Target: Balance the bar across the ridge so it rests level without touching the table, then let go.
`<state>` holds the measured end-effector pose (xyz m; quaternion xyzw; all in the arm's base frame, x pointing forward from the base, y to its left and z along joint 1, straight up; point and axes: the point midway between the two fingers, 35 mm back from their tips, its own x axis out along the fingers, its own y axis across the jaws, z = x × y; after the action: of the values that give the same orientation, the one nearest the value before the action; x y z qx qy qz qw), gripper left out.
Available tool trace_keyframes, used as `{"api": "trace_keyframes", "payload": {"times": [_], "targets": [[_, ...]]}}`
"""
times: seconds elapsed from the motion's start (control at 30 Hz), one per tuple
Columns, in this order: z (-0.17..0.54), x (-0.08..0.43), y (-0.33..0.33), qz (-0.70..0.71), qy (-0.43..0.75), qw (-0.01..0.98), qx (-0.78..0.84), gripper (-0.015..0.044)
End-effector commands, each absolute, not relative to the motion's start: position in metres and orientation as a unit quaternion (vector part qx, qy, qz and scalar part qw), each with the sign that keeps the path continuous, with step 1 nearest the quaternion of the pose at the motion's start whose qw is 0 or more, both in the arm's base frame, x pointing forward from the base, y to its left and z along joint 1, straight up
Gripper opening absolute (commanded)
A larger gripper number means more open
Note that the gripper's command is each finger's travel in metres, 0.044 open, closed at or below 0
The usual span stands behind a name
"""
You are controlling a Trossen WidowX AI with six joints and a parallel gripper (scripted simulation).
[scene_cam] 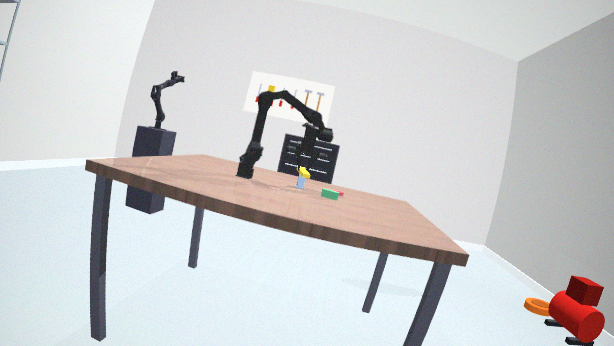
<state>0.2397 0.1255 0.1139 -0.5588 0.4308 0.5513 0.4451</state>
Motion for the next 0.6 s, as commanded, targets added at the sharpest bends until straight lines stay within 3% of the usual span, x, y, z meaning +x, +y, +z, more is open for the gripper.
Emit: {"api": "trace_keyframes", "payload": {"times": [0.0,0.57], "targets": [[0.1133,0.2398,0.1257,0.552,0.429,0.445,-0.559,0.0],[0.1118,0.2399,0.1257,0.552,0.429,0.445,-0.559,0.0]]}}
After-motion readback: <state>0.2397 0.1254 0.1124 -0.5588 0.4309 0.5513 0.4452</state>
